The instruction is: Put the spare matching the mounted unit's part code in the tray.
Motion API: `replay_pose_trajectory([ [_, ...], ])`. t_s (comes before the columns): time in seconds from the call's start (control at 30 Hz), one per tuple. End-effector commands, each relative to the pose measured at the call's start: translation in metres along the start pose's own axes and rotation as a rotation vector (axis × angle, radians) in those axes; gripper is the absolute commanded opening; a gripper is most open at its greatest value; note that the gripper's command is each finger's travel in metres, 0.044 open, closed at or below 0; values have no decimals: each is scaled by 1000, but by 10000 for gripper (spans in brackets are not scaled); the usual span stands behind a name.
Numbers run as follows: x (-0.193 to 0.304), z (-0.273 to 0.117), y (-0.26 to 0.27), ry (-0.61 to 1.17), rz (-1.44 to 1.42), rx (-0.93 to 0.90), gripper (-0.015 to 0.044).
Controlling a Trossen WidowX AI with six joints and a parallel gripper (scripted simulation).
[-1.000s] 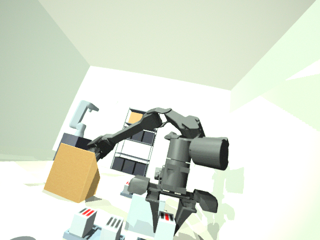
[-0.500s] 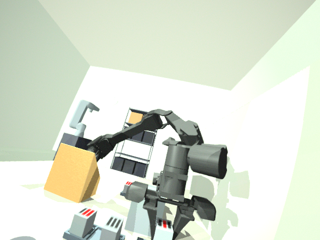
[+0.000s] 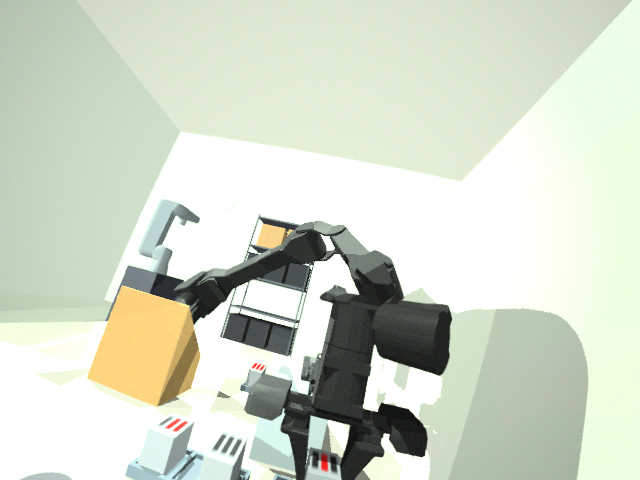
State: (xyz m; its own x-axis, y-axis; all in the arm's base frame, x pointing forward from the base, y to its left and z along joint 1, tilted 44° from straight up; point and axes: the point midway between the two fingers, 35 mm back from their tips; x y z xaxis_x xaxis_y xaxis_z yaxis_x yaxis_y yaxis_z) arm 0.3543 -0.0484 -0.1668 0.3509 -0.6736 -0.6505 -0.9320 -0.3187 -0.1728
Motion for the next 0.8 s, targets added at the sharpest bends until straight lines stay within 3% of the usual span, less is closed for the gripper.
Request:
replay_pose_trajectory([
  [0.0,-2,7,3,-11,12,-3,0],
  [0.63,-5,20,6,-13,11,-3,0],
  [0.77,-3,18,3,-5,1,-2,105],
])
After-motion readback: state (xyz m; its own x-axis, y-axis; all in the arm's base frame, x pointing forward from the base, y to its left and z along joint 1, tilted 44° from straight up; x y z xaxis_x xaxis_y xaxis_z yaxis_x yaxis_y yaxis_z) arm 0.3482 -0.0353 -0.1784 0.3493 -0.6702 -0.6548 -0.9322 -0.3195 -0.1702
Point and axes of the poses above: the point midway between the two fingers, 35 mm back from their tips, its own z axis out along the fingers, its own y axis across the jaws, x = y × z, and after that the axes turned 11 degrees about -z, right-handed
